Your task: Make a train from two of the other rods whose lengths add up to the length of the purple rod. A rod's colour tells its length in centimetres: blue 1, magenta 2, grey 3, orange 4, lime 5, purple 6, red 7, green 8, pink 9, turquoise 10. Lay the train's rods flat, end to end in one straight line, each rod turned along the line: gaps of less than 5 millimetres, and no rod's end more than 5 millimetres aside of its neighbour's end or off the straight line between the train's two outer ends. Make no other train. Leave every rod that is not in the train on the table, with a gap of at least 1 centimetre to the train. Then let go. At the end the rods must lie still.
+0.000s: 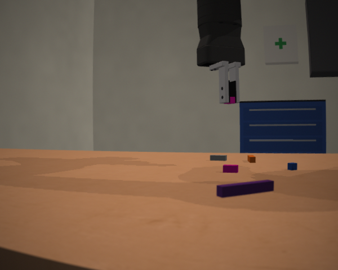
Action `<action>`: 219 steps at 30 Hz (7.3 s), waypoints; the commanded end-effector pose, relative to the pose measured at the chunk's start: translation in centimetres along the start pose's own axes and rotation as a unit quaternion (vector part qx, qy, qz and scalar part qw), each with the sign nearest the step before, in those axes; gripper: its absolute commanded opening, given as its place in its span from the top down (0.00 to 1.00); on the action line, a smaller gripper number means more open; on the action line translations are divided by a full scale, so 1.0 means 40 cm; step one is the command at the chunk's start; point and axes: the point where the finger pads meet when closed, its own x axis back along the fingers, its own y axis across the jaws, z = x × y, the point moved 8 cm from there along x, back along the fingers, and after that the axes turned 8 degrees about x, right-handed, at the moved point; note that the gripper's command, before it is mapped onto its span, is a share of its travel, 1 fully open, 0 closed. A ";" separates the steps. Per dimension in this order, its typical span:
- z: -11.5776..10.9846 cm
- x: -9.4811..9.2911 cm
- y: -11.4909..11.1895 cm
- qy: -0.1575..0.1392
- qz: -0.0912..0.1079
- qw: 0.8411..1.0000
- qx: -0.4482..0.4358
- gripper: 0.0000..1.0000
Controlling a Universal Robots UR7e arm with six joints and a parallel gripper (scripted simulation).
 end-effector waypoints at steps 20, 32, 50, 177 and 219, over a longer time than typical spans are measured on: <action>-0.002 -0.050 -0.001 0.000 -0.001 1.000 0.002 0.76; -0.003 -0.159 -0.002 0.000 -0.001 1.000 0.002 0.76; -0.003 -0.219 -0.002 0.000 -0.001 1.000 0.002 0.76; -0.005 -0.249 -0.002 0.000 -0.001 1.000 0.002 0.76; -0.005 -0.171 -0.002 0.000 -0.001 1.000 0.002 0.46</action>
